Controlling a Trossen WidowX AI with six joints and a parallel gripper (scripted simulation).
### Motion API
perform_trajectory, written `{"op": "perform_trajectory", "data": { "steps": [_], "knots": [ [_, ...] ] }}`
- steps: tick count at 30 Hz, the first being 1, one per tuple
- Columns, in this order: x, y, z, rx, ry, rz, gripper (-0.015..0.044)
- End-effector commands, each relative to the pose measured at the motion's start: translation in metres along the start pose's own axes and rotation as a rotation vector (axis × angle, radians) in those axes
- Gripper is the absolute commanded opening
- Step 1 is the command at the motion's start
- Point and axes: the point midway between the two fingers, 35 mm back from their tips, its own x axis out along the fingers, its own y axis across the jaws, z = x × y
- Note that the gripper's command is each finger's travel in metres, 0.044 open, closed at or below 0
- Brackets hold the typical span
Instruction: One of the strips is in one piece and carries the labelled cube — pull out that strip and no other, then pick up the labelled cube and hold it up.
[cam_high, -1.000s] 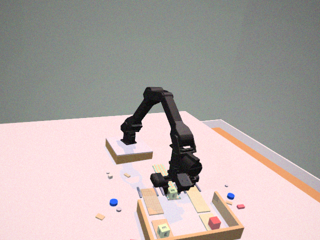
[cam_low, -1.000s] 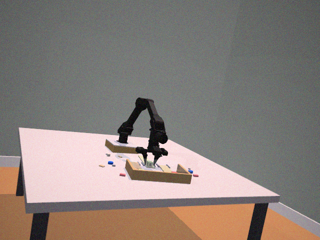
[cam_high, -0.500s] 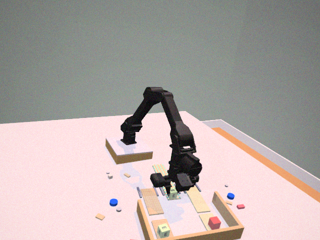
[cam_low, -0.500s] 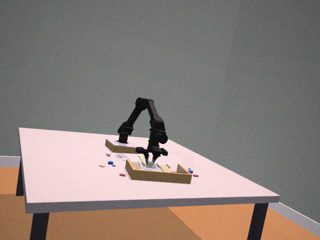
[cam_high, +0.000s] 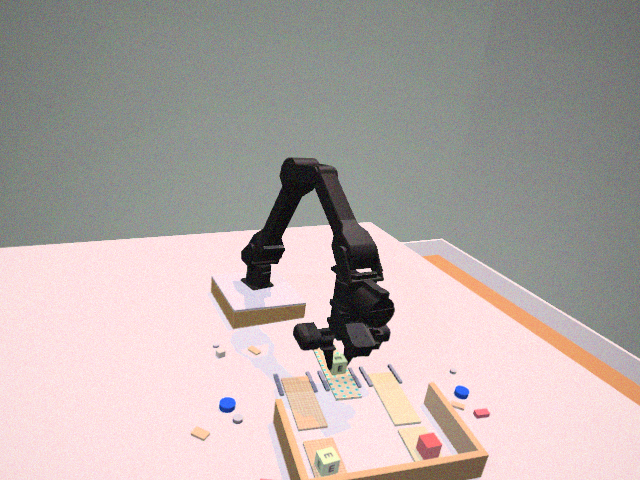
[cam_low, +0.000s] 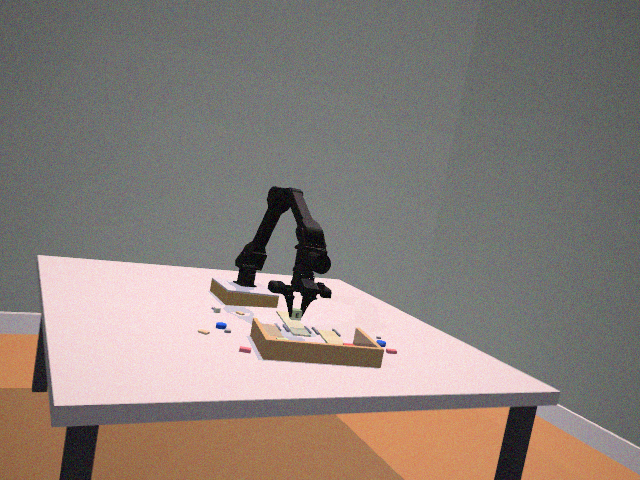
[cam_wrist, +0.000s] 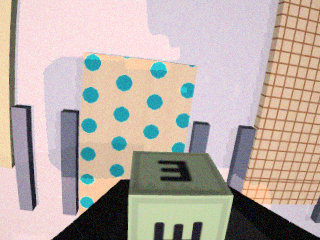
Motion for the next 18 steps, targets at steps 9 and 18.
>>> {"op": "perform_trajectory", "data": {
  "steps": [9, 18],
  "knots": [
    [-0.012, -0.006, -0.030, -0.002, 0.013, -0.003, 0.0000],
    [-0.012, -0.013, -0.063, -0.002, 0.016, -0.003, 0.0000]
  ]
}}
